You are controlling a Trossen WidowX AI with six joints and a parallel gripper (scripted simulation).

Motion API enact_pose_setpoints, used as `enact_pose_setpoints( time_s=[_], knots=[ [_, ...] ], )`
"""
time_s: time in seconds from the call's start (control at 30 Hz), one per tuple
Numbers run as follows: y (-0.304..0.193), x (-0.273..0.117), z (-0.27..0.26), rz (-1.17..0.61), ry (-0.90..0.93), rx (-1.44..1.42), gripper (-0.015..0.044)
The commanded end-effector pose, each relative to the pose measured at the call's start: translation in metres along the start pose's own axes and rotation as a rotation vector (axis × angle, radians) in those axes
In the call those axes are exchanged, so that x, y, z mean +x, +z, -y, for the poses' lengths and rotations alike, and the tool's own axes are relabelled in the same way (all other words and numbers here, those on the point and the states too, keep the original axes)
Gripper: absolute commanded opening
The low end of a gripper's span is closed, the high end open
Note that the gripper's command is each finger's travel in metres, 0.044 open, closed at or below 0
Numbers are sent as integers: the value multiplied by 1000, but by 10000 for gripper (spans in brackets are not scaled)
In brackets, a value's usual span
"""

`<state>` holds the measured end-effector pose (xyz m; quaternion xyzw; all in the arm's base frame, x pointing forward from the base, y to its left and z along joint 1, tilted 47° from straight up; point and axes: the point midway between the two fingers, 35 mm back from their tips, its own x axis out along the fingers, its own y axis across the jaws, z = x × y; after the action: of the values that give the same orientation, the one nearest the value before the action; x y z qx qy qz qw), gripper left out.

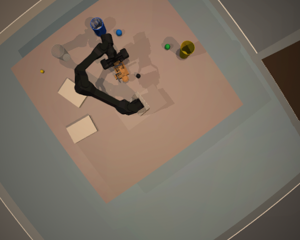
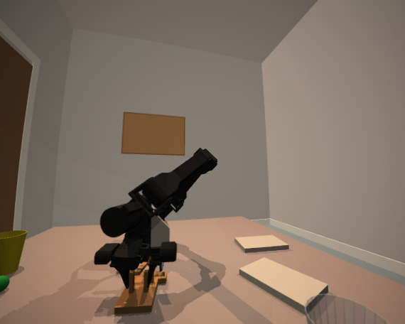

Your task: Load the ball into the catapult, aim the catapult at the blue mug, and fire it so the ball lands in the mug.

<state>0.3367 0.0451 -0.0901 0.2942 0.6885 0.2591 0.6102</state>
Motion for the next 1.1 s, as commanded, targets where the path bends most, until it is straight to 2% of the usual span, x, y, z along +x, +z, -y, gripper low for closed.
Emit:
enact_pose_setpoints(
  time_s=[0.0, 0.4, 0.47, 0.53, 0.67, 0.93, 1.07],
  knots=[
    [0, -1, 0, 2, 1, 0, 26],
    [0, -1, 0, 2, 1, 0, 341],
    [2, -11, 1, 3, -1, 1, 394],
    [4, -41, 2, 3, -5, 2, 440],
    [-1, -98, 1, 0, -4, 2, 440],
    [2, -94, 3, 12, -4, 6, 440],
    [3, -142, 4, 23, -9, 2, 440]
  ],
)
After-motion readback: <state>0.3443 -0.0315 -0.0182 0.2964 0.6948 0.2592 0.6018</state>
